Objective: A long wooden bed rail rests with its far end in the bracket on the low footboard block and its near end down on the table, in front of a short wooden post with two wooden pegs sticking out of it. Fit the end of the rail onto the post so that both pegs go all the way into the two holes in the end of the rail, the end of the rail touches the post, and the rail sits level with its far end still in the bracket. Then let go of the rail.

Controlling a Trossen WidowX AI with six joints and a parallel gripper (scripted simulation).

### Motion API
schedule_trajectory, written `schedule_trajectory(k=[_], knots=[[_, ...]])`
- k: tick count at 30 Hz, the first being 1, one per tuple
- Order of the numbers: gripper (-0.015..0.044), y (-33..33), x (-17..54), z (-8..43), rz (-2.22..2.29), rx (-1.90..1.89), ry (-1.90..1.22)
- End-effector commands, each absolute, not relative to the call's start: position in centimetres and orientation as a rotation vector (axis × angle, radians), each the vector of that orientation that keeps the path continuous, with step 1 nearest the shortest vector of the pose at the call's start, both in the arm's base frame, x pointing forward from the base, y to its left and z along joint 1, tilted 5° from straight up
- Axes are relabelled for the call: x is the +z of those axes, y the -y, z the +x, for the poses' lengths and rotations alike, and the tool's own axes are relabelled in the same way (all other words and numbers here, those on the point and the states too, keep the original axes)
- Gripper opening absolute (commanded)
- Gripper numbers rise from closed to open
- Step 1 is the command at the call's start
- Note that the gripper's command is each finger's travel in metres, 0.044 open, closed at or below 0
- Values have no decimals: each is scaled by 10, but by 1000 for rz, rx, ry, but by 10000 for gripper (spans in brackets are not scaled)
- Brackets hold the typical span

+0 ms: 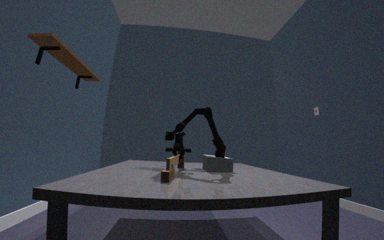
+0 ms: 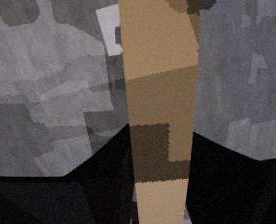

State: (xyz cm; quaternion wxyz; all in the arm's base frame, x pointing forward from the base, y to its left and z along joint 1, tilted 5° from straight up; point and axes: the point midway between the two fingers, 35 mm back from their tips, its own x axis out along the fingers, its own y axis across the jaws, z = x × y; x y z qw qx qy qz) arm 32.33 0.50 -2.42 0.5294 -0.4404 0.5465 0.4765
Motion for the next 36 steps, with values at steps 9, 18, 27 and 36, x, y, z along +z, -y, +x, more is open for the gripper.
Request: schedule_trajectory(k=[9, 18, 27, 36], knots=[[0, 0, -23, 323, -1057, 1137, -1304], [0, 3, -22, 323, -1057, 1137, -1304], [0, 5, -22, 323, -1057, 1137, -1304], [0, 8, -22, 322, -1057, 1137, -1304]])
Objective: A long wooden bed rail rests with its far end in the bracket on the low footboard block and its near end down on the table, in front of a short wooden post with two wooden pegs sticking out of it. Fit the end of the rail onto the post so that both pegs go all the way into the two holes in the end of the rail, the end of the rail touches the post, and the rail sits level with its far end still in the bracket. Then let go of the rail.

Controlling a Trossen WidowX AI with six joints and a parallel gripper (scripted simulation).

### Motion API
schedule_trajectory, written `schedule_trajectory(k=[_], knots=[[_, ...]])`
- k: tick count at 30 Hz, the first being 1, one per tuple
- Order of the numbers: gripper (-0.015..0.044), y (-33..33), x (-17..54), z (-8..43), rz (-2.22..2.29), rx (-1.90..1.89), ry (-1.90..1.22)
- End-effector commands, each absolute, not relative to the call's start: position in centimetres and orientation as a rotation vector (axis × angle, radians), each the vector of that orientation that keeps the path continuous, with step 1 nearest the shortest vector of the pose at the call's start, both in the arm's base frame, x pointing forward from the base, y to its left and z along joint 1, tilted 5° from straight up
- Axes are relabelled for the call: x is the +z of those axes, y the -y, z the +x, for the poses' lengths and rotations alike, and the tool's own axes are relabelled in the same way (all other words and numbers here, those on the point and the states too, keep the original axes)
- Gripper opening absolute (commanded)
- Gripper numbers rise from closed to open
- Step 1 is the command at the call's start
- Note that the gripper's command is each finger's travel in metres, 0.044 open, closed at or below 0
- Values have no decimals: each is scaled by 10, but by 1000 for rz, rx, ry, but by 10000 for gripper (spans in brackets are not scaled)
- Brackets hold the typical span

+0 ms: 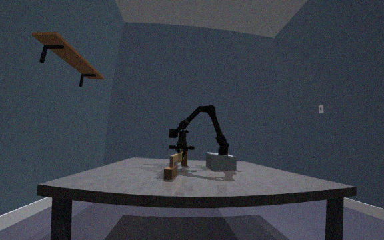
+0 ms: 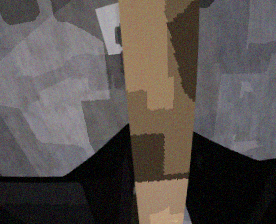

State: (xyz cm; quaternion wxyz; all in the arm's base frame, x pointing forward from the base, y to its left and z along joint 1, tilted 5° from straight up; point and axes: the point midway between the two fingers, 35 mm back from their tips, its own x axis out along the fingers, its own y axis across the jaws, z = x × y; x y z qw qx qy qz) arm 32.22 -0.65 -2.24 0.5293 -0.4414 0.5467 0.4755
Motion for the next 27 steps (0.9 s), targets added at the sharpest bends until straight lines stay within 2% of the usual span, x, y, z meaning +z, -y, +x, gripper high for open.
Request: schedule_trajectory(k=[1, 27], knots=[[0, 8, -22, 322, -1057, 1137, -1304], [0, 17, -23, 321, -1058, 1136, -1305]])
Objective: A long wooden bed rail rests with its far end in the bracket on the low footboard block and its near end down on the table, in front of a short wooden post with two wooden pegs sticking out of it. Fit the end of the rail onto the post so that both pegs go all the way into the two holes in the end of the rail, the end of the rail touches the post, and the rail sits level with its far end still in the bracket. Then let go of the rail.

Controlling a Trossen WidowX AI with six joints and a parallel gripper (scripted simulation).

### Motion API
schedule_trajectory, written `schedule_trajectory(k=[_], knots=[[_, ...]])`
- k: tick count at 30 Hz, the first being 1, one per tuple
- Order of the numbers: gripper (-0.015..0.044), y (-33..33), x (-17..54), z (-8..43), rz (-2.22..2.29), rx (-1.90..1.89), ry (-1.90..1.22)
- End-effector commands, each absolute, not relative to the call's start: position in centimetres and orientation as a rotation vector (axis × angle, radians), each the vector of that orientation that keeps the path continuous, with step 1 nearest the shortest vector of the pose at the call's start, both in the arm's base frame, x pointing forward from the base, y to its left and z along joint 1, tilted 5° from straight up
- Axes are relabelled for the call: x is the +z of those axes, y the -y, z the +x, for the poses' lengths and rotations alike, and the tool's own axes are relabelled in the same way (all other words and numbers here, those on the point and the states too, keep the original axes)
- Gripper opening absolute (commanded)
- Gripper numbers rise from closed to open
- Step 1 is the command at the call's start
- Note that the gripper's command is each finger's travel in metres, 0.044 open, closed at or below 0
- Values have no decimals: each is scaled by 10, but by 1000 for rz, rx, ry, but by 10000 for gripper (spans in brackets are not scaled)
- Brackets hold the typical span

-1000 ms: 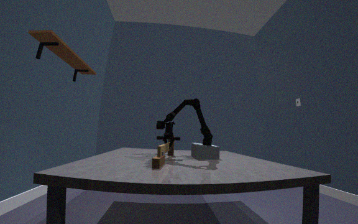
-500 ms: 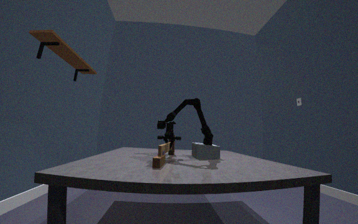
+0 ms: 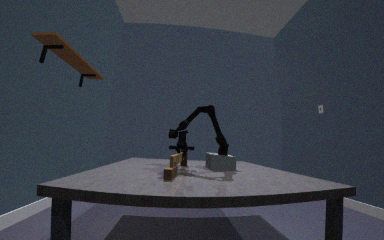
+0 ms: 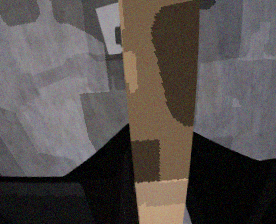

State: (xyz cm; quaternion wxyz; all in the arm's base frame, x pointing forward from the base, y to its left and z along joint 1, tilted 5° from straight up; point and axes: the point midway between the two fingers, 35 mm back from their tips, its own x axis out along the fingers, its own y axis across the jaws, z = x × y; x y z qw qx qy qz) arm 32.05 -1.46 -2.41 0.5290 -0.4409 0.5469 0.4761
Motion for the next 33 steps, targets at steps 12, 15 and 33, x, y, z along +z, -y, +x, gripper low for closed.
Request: schedule_trajectory(k=[12, 15, 33], knots=[[0, 20, -22, 320, -1058, 1136, -1305], [0, 21, -22, 320, -1058, 1136, -1305], [0, 27, -23, 319, -1058, 1136, -1306]])
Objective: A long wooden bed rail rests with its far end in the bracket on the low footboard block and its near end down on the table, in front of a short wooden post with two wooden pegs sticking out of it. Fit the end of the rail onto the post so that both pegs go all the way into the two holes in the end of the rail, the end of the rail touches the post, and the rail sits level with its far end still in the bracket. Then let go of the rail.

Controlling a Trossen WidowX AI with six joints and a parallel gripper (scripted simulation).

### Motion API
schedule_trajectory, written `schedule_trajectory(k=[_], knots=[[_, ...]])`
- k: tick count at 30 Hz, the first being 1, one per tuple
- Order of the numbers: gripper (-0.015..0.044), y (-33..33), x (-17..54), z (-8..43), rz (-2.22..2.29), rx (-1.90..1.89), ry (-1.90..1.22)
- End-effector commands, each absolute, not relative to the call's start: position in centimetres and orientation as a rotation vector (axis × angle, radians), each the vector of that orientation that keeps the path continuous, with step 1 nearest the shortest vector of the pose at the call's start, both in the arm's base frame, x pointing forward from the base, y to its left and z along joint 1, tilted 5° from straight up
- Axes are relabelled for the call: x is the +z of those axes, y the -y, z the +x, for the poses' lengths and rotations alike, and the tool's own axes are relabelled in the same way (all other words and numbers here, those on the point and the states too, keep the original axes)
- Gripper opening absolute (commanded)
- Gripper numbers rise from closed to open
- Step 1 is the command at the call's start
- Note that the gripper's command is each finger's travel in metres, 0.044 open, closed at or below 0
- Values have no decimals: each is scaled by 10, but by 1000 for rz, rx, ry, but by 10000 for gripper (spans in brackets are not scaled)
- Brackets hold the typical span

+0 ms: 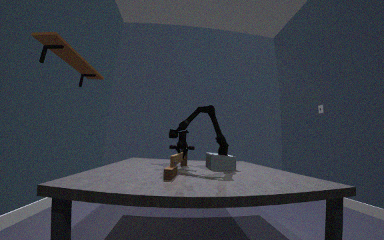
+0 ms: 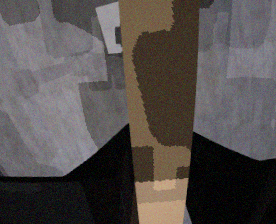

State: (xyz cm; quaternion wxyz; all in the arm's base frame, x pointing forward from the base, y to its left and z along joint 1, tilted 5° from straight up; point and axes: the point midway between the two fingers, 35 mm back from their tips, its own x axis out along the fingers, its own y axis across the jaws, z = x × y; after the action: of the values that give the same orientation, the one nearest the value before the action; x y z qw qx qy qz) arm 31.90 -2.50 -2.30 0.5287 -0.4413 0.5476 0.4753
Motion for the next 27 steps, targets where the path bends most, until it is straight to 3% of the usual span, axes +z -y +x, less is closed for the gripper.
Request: schedule_trajectory(k=[1, 27], knots=[[0, 27, -23, 319, -1058, 1136, -1306], [0, 35, -23, 318, -1059, 1135, -1307]])
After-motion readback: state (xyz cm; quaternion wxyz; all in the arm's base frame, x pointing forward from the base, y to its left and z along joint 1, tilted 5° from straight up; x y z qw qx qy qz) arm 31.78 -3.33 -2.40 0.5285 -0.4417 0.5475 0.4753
